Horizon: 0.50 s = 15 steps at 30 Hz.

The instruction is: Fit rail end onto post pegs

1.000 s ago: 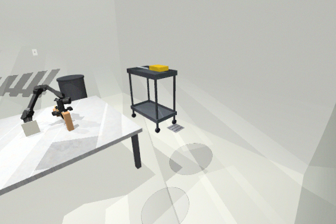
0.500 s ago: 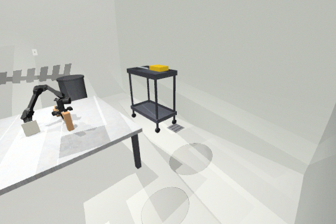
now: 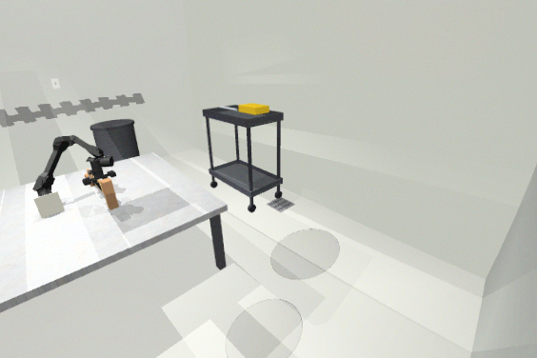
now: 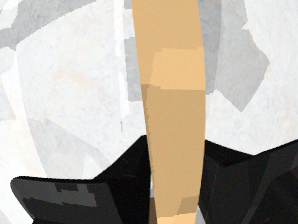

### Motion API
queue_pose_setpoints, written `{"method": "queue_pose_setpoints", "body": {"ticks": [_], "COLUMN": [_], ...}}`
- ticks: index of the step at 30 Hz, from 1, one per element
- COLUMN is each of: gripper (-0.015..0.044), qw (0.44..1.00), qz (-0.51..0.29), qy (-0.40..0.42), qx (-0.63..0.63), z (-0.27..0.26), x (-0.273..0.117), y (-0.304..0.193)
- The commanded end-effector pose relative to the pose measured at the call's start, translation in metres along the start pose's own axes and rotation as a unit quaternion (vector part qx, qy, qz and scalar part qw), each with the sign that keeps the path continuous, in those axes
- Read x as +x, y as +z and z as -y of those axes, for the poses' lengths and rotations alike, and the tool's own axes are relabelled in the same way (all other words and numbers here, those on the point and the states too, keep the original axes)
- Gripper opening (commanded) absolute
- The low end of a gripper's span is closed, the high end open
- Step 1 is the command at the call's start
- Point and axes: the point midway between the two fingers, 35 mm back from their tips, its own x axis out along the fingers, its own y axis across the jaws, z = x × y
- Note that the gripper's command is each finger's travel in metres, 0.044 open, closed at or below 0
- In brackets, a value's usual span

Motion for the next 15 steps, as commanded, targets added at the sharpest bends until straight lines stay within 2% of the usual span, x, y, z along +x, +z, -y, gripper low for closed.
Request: {"method": "queue_pose_setpoints", "body": {"ticks": [1,15], "gripper": [0.0,0.0], "qw": [1.0,1.0], "qz": [-0.003,-0.003], "qy": [-0.003,-0.003], "qx": [-0.001,-0.001], "z": [0.0007,0.0015], "x": [-0.0022,-0.0043], "y": [-0.0028,-0.0063]}}
